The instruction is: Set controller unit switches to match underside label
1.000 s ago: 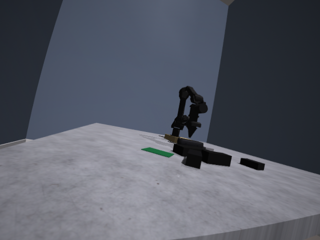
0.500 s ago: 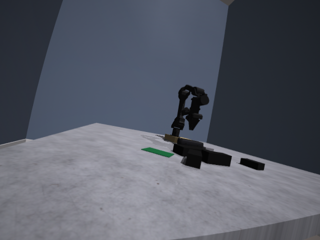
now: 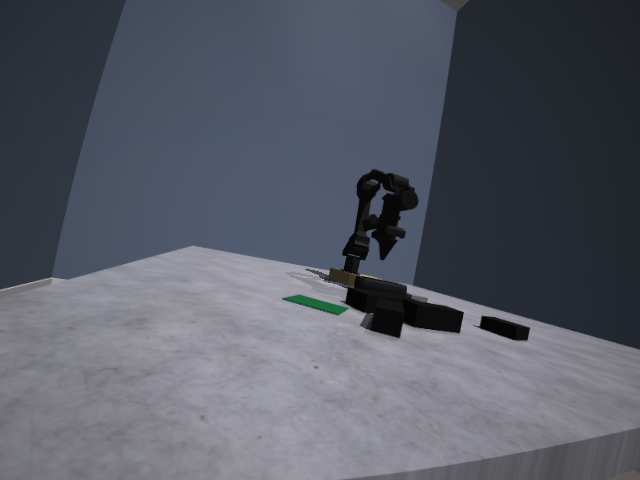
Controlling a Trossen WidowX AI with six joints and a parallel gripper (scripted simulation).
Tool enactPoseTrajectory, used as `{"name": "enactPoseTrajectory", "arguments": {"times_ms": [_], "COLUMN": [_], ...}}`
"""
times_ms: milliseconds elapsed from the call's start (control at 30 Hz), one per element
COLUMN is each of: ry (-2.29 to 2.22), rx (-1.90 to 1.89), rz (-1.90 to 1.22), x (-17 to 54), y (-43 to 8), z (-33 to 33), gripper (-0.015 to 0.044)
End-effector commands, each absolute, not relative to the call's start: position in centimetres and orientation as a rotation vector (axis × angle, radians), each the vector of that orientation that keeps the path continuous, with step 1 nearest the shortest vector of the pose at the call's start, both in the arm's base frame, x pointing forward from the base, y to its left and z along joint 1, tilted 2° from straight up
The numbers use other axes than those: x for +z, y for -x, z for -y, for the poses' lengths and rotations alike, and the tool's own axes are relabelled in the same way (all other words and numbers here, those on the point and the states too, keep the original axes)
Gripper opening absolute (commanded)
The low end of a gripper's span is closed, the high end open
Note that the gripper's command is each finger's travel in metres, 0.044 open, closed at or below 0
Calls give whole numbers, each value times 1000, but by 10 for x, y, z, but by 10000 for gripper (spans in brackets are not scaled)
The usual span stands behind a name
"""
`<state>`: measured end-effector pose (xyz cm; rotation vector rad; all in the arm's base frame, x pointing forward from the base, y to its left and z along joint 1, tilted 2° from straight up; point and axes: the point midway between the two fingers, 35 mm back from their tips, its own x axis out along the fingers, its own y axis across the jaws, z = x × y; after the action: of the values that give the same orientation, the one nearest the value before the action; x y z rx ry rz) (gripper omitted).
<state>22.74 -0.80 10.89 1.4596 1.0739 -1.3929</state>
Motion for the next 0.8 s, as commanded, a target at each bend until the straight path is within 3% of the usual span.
{"name": "enactPoseTrajectory", "arguments": {"times_ms": [0,533,600,767], "ry": [-1460,-1460,-1460,-1478], "rx": [-1393,-1393,-1393,-1316], "rz": [-1074,-1074,-1074,-955], "x": [109,109,109,85], "y": [-227,-227,-227,-230], "z": [8,8,8,-16], "gripper": [26,440,440,309]}}
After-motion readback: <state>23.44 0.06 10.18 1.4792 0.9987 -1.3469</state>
